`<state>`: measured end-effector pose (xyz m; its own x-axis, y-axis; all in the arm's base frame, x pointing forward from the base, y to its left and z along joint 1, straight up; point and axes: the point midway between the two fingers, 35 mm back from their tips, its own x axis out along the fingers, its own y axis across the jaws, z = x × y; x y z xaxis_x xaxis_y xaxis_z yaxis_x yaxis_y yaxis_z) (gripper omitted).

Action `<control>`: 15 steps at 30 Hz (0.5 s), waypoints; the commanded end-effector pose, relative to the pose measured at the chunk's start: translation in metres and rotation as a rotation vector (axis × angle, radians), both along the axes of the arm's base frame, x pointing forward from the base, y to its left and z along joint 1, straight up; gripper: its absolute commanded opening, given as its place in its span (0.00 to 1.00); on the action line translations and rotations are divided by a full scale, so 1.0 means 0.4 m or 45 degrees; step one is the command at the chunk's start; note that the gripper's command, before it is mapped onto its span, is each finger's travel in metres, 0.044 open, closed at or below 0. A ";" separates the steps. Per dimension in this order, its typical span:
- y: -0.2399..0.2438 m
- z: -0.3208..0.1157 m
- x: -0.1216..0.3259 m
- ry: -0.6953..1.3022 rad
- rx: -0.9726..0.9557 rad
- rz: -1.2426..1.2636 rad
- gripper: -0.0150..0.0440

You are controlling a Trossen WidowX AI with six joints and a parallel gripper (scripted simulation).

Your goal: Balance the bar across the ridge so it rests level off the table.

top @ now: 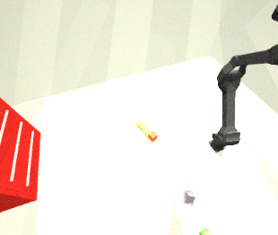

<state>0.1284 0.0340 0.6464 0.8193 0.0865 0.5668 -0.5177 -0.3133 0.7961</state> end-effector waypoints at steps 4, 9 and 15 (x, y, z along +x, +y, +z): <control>0.068 -0.007 0.029 -0.004 -0.171 -0.091 0.79; 0.114 -0.021 0.062 0.008 -0.305 -0.160 0.79; 0.161 -0.045 0.112 0.040 -0.464 -0.239 0.79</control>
<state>0.1647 0.0913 0.6306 0.8492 0.1199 0.5143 -0.5215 0.0362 0.8525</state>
